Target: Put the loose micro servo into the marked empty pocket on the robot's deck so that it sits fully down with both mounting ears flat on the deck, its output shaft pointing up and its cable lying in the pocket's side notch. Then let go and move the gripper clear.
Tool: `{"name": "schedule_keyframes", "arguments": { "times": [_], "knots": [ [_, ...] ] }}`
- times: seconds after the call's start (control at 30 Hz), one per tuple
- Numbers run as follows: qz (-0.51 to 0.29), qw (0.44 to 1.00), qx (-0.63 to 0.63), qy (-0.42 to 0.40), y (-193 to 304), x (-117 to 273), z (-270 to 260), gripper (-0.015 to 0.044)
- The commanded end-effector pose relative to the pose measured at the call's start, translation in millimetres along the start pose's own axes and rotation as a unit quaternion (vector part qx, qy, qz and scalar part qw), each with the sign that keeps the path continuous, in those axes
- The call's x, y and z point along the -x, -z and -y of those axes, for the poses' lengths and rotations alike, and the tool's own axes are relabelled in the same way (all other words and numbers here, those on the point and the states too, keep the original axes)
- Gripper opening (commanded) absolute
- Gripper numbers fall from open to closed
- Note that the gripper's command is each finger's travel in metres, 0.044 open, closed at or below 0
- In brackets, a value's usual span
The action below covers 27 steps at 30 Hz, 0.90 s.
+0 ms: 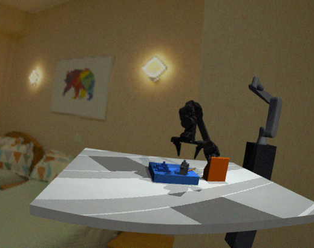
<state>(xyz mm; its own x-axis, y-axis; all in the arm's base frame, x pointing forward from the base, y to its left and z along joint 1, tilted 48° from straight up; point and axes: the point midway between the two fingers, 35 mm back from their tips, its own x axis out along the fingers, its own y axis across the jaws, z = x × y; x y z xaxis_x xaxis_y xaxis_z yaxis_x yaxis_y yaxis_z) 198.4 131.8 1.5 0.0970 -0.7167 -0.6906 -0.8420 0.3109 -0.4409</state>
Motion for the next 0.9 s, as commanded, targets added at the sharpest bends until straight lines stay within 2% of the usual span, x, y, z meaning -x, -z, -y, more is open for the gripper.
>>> {"name": "schedule_keyframes", "arguments": {
  "times": [0.0, 0.67, 0.87],
  "knots": [
    [-0.007, 1.0, 0.004, 0.002, 1.8, -14.9, -0.4, 0.044],
    [-0.007, 1.0, 0.003, 0.003, 3.2, -41.5, -0.2, 0.044],
    [-0.007, 1.0, 0.003, 0.003, 3.2, -41.5, -0.2, 0.0282]
  ]
}}
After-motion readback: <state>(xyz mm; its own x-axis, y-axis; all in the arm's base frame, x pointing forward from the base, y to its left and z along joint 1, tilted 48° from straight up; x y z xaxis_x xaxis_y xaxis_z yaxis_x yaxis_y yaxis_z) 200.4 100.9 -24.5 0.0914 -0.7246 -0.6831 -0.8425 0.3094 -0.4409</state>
